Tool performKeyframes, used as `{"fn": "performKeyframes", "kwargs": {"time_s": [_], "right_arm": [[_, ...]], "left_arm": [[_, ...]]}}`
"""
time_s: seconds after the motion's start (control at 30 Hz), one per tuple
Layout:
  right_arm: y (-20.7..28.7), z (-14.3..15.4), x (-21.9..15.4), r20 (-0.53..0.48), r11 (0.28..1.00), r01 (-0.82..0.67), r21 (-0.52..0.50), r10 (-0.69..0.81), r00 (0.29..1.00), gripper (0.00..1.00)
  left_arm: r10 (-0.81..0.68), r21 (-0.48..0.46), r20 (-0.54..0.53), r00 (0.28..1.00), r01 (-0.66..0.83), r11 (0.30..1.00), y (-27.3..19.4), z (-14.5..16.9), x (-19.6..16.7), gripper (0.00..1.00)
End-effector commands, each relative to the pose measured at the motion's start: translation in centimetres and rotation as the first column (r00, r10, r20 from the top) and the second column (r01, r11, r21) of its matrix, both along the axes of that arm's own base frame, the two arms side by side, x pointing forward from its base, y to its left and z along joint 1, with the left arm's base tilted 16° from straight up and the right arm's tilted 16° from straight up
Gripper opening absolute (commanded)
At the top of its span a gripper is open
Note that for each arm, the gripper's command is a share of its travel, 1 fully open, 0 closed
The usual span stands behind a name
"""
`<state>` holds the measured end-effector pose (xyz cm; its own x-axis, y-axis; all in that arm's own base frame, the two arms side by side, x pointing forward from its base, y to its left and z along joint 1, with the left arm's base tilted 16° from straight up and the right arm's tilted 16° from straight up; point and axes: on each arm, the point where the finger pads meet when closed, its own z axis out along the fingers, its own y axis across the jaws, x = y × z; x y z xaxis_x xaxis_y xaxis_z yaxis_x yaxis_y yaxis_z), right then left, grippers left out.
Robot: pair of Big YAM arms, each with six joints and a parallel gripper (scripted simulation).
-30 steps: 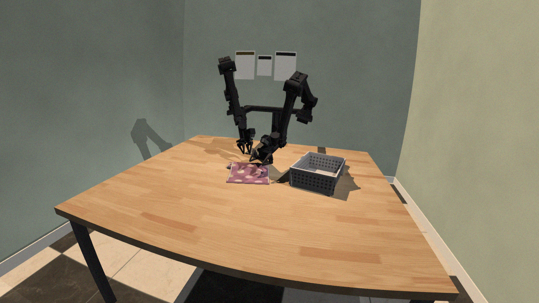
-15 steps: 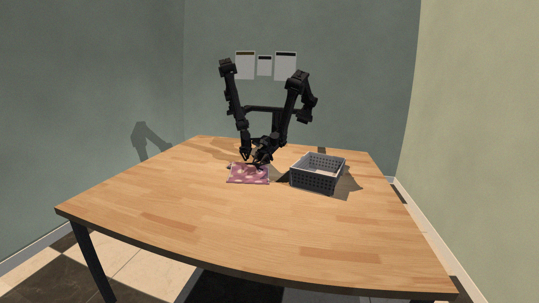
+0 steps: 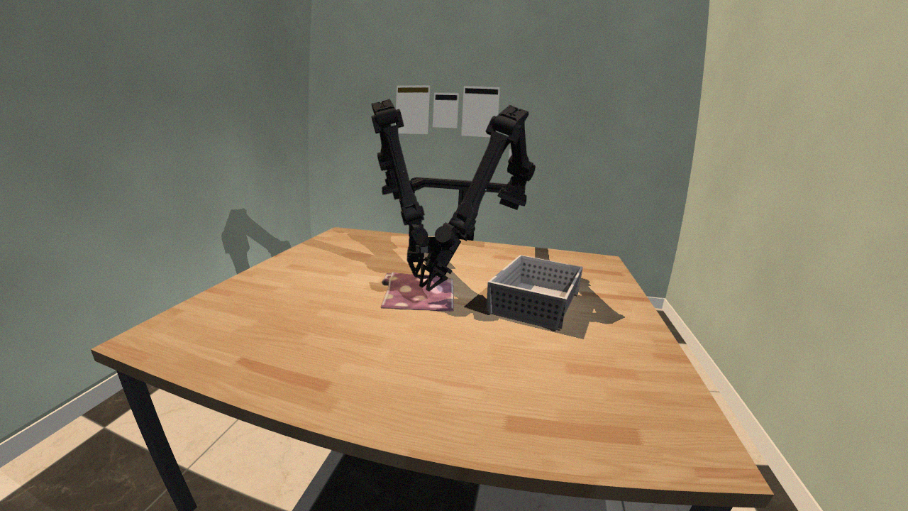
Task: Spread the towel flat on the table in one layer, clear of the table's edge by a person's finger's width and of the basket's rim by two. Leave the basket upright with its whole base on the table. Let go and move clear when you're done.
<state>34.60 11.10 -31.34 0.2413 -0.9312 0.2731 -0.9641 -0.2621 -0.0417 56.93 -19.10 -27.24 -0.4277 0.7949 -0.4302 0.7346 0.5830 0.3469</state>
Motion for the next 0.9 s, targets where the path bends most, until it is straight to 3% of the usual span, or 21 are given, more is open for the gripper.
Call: {"fn": "performKeyframes", "kwargs": {"time_s": [0.0, 0.17, 0.4, 0.87], "right_arm": [[0.6, 0.2, 0.4, -0.003, 0.999, -0.034, -0.003, 0.034, 0.999, 0.52], [0.5, 0.2, 0.2, -0.005, 0.999, -0.034, -0.004, 0.034, 0.999, 0.52], [0.5, 0.2, 0.2, -0.005, 0.999, -0.034, -0.004, 0.034, 0.999, 0.52], [0.3, 0.2, 0.4, 0.0, 1.0, -0.026, 0.0, 0.026, 1.0, 0.52]], "left_arm": [[-0.083, 0.09, -0.09, 0.992, 0.091, 0.992, -0.9, -1.8, -0.5, 0.52], [-0.126, 0.235, -0.283, 0.951, 0.196, 0.952, -1.3, -3.0, 0.8, 0.52], [-0.116, 0.351, -0.448, 0.887, 0.294, 0.889, -1.6, -4.0, 2.3, 0.52], [-0.081, 0.414, -0.521, 0.85, 0.334, 0.847, -0.7, -5.4, 4.0, 0.52]]}}
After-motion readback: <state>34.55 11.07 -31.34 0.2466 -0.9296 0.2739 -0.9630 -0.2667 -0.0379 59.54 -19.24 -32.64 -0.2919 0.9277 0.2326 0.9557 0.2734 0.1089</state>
